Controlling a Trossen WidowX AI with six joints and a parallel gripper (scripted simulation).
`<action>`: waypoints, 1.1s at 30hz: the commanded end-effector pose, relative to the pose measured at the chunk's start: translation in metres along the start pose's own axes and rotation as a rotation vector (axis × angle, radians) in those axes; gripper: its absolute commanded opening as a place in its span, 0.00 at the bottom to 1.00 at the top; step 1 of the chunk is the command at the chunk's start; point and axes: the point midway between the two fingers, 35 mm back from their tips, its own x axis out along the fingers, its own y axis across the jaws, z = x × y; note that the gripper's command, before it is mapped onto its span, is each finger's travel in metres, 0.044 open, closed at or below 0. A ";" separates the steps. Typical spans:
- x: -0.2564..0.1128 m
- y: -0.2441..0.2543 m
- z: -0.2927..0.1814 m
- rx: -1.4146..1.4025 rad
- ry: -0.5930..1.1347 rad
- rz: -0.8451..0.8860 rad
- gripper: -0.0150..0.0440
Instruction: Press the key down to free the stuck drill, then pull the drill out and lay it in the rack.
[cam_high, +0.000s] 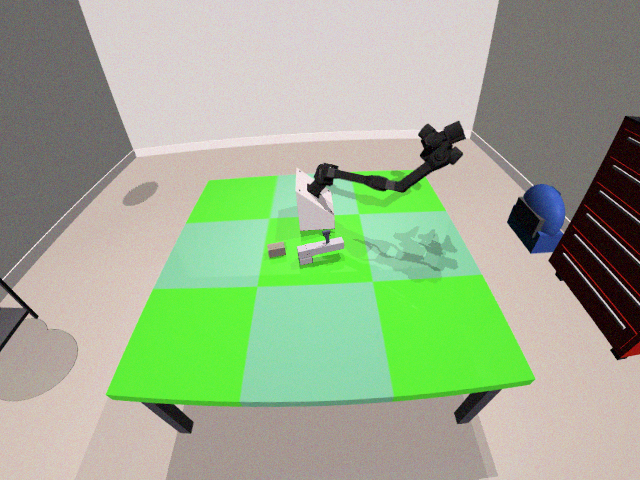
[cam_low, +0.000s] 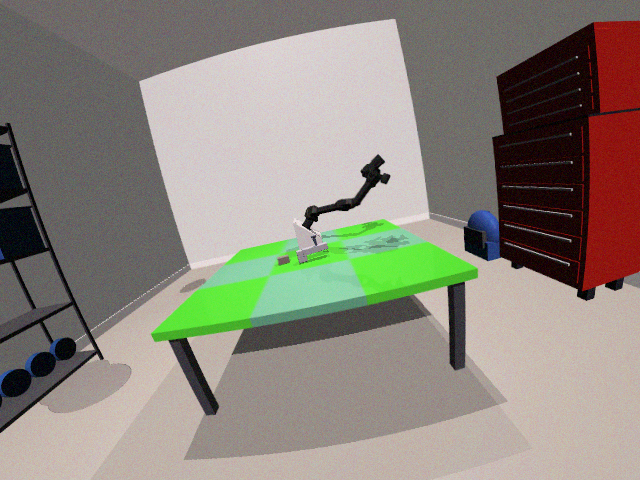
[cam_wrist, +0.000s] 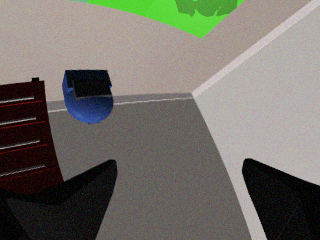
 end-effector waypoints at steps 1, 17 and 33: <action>0.000 0.000 0.000 0.000 0.000 0.000 0.89; 0.018 -0.107 -0.032 -0.448 0.146 -0.329 0.25; -0.086 -0.356 -0.038 -1.359 0.862 -0.985 0.25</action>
